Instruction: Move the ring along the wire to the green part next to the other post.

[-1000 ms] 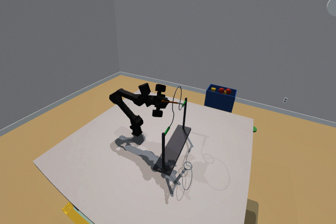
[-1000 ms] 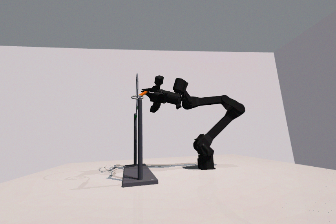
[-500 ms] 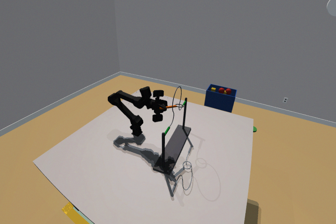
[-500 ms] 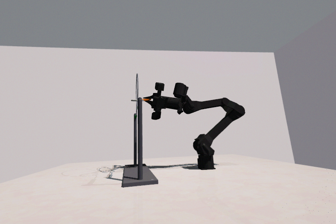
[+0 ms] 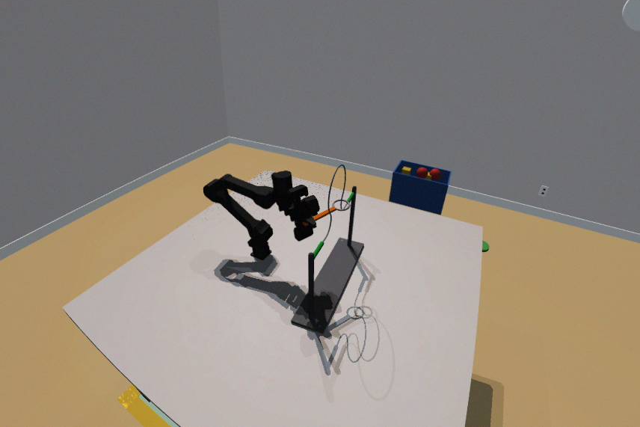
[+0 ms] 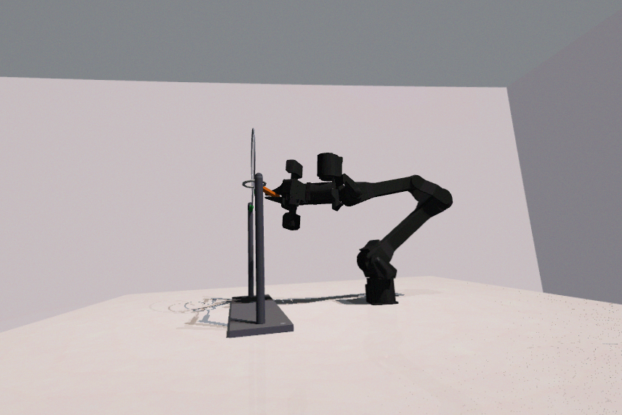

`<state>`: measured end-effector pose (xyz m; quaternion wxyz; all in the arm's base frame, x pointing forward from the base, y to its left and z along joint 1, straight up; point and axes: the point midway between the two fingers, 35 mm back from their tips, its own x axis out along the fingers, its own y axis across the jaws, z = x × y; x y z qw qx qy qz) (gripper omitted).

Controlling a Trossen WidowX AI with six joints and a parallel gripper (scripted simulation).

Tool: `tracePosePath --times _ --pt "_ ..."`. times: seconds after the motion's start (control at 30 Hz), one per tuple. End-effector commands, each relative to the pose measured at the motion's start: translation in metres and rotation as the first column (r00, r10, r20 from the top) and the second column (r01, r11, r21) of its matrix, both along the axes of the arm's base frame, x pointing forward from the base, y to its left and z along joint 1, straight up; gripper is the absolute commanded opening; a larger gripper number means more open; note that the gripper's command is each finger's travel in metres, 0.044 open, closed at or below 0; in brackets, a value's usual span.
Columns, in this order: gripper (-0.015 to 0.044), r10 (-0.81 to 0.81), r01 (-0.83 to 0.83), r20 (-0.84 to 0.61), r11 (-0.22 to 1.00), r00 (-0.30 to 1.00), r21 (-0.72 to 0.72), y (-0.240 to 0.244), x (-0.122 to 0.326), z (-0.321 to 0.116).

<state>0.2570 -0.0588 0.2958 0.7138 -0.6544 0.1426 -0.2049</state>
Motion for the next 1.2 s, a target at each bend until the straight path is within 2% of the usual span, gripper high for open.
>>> tracePosePath --times 0.0,0.57,1.17 --pt "-0.0150 -0.006 0.006 -0.005 0.995 1.000 0.099 0.001 -0.001 -0.014" --pt "-0.0150 0.010 0.014 -0.044 0.865 0.999 0.501 0.027 -0.002 -0.070" --pt "-0.0150 0.084 -0.050 0.004 0.562 0.996 0.825 0.074 0.003 -0.117"
